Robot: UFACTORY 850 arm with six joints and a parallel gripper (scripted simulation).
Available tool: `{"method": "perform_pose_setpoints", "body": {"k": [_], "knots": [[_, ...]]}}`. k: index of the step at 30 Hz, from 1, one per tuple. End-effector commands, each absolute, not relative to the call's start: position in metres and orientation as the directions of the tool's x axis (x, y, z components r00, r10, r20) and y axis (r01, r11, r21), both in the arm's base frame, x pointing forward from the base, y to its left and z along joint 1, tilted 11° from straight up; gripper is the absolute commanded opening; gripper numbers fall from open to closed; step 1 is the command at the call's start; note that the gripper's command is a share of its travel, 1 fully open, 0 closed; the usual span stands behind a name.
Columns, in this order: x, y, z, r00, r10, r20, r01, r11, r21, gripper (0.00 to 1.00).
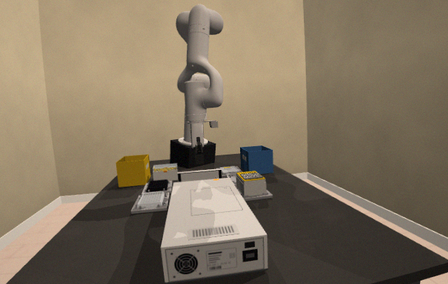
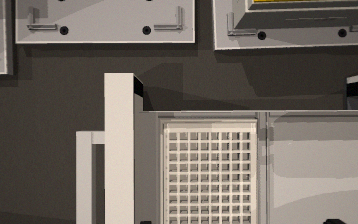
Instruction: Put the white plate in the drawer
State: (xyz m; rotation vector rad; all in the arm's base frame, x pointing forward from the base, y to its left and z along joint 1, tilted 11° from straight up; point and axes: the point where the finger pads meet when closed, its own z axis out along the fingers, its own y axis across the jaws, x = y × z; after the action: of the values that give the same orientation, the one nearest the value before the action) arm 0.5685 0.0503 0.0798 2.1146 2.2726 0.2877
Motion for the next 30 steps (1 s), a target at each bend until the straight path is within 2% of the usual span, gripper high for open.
{"method": "perform_pose_setpoints", "body": {"k": [1,30], "knots": [[0.568,0.050,0.087,-0.080,0.991,0.107,0.986,0.063,0.152,1.00],[0.566,0.048,0.104,-0.080,0.991,0.107,0.986,0.063,0.152,1.00]]}}
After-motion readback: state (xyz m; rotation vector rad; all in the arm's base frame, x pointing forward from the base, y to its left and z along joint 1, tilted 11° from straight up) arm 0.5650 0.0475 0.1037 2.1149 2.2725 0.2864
